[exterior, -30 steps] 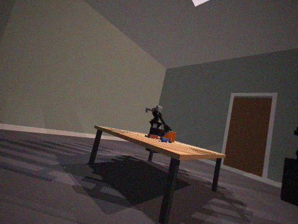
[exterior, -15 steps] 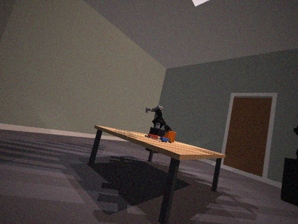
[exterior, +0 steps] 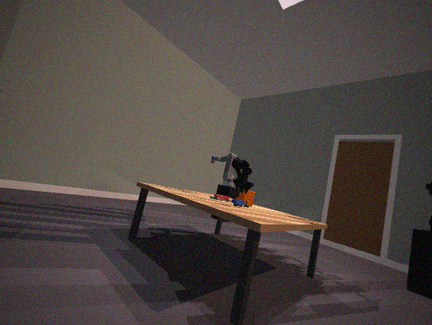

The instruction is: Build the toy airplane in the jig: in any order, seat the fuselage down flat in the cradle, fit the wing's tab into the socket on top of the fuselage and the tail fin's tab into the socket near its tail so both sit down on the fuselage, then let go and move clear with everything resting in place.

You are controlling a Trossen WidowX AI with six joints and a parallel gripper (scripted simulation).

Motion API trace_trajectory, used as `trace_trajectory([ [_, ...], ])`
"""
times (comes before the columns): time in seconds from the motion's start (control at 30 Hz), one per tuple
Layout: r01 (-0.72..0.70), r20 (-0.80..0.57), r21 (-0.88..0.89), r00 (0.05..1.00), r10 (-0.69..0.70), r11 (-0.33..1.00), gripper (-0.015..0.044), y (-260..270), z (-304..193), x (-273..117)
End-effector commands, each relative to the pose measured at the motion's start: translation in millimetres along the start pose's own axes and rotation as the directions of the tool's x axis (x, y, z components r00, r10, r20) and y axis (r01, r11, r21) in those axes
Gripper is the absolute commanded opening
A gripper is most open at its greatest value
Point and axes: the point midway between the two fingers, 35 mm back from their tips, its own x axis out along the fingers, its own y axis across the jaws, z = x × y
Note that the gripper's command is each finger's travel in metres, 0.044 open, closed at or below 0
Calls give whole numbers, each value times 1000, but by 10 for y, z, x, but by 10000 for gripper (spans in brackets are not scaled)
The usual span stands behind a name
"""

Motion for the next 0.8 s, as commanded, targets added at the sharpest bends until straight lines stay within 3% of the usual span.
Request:
trace_trajectory([
  [0.0, -18, 11, 26, 1000, 18, 999, 440, -1, 61, -47],
  [0.2, -16, 12, 27, 1000, 16, 1000, 440, 3, 68, 362],
  [0.77, -15, 12, 27, 1000, 15, 1000, 440, 7, 76, 659],
])
